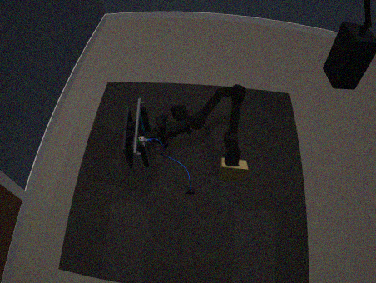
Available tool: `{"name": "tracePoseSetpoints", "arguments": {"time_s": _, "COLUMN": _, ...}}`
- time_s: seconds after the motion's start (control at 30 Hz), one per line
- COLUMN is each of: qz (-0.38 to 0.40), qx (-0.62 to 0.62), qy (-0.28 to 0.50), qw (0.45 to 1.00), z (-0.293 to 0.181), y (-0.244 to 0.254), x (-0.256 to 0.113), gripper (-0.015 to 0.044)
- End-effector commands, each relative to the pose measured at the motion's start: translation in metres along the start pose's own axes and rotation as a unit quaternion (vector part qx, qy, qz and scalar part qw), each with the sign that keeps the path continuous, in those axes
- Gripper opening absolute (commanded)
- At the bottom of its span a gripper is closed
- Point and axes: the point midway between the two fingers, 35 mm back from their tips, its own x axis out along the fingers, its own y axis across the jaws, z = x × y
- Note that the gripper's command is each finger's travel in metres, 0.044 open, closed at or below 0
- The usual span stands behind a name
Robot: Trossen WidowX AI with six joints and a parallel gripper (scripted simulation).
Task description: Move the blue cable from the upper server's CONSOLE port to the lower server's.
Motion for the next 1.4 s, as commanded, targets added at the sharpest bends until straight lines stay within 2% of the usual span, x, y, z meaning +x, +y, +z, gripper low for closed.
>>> {"name": "tracePoseSetpoints", "arguments": {"time_s": 0.0, "qz": 0.006, "qx": -0.004, "qy": -0.001, "qw": 1.000, "z": 0.0018, "y": 0.0034, "x": 0.0011, "gripper": 0.0000}}
{"name": "tracePoseSetpoints", "arguments": {"time_s": 1.37, "qz": 0.008, "qx": -0.005, "qy": -0.001, "qw": 1.000, "z": 0.0051, "y": 0.0035, "x": 0.0101, "gripper": 0.0000}}
